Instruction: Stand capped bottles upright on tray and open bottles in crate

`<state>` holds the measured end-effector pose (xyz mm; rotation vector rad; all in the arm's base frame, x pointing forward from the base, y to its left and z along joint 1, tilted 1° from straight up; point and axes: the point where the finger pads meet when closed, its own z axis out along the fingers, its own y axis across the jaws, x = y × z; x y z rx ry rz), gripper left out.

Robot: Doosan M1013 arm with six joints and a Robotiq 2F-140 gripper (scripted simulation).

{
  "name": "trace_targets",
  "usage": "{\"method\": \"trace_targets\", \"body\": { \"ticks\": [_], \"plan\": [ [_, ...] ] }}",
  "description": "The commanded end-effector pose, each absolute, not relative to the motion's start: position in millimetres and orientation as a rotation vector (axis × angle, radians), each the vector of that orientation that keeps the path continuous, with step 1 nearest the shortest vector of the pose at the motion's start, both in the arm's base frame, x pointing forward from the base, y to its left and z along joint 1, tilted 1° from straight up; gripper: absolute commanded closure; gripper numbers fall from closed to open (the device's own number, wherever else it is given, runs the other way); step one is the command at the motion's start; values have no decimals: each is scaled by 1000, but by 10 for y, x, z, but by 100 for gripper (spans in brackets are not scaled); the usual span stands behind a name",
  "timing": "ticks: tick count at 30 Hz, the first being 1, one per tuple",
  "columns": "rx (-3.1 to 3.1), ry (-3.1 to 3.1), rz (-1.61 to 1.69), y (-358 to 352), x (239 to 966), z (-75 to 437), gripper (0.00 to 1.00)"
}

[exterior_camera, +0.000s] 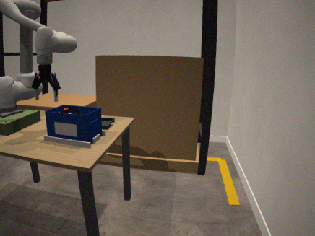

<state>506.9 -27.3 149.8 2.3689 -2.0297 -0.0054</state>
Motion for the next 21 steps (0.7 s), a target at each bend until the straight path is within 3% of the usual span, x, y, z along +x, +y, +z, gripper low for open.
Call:
{"method": "trace_targets", "body": {
  "ticks": [1,21],
  "plan": [
    [2371,-2032,-2,-242,5179,1511,0],
    [2373,-2035,4,-129,5670,1511,0]
  ]
}}
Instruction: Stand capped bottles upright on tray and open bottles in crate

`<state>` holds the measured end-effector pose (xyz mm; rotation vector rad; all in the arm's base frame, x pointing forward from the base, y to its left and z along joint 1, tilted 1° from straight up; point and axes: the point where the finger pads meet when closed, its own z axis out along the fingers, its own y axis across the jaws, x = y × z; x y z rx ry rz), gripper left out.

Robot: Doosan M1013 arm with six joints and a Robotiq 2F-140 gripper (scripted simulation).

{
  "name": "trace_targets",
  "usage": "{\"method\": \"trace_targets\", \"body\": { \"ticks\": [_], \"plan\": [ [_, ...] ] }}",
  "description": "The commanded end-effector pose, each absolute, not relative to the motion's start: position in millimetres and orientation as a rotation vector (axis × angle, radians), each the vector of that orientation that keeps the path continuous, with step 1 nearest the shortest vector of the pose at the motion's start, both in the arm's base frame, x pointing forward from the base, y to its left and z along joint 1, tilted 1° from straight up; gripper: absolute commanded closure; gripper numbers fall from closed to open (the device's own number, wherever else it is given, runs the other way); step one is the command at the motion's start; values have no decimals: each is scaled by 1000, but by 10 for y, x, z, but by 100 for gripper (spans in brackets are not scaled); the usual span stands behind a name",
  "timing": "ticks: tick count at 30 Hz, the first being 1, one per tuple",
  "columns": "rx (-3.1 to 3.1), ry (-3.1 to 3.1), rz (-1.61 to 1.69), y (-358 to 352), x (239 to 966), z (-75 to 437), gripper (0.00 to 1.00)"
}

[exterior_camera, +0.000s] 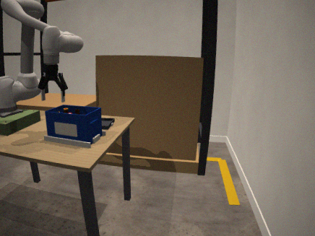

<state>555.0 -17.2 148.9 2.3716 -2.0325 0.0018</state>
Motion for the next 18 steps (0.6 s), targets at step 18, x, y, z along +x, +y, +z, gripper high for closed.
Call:
{"method": "trace_targets", "body": {
  "ticks": [18],
  "plan": [
    [2373,-2036,4,-29,6097,1509,0]
  ]
}}
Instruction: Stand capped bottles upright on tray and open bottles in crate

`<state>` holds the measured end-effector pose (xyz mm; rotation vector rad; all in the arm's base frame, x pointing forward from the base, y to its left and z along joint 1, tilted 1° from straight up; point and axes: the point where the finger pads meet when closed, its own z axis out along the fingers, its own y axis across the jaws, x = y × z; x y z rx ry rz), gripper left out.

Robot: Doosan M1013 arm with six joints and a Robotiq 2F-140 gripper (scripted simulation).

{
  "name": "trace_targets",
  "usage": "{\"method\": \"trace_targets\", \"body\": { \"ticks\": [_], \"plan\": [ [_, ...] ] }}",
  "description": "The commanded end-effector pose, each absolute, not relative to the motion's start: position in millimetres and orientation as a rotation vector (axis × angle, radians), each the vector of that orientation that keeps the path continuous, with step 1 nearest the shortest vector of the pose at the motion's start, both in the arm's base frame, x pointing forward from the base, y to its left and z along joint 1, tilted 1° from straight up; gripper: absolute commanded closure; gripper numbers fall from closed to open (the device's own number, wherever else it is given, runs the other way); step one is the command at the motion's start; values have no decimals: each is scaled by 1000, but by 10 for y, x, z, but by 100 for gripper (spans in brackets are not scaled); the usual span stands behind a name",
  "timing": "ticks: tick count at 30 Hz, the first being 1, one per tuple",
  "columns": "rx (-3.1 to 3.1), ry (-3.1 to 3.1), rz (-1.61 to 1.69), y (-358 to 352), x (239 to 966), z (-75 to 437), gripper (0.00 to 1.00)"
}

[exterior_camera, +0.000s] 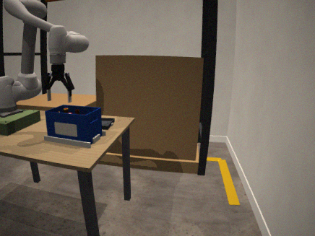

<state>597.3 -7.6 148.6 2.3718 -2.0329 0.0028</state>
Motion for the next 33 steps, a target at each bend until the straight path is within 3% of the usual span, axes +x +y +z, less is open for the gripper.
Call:
{"method": "trace_targets", "body": {
  "ticks": [1,33],
  "plan": [
    [2373,-2036,4,-20,6129,1510,0],
    [2373,-2036,4,82,6597,1503,0]
  ]
}}
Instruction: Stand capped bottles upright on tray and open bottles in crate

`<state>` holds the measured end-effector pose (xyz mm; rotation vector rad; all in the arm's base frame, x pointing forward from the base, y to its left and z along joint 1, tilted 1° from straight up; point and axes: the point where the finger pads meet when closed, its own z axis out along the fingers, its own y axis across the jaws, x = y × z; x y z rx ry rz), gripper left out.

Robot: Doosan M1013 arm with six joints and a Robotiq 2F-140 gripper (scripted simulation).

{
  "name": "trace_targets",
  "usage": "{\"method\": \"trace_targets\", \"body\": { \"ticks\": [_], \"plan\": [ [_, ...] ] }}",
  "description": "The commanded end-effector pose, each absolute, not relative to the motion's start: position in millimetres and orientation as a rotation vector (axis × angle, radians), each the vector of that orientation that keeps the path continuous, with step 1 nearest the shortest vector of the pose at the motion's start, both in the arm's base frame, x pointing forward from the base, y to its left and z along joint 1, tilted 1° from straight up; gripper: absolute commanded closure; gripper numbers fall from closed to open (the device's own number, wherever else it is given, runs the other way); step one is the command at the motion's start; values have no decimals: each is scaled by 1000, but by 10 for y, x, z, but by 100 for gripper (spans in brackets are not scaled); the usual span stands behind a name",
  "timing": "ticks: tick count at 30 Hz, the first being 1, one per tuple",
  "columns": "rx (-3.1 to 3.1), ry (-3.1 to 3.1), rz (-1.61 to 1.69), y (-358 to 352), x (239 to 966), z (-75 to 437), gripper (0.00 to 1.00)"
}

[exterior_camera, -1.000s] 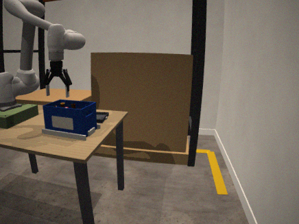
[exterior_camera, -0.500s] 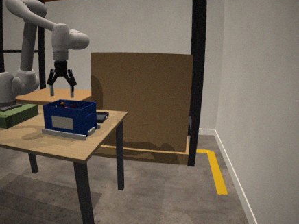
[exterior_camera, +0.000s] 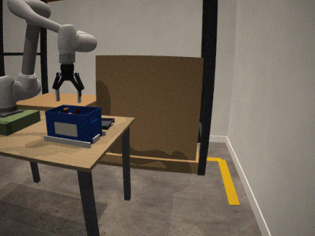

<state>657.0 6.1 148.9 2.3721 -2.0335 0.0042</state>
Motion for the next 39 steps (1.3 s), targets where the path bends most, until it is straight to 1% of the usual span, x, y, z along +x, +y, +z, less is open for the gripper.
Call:
{"method": "trace_targets", "body": {
  "ticks": [1,39],
  "plan": [
    [2373,-2036,4,85,6602,1504,0],
    [2373,-2037,4,108,6659,1509,0]
  ]
}}
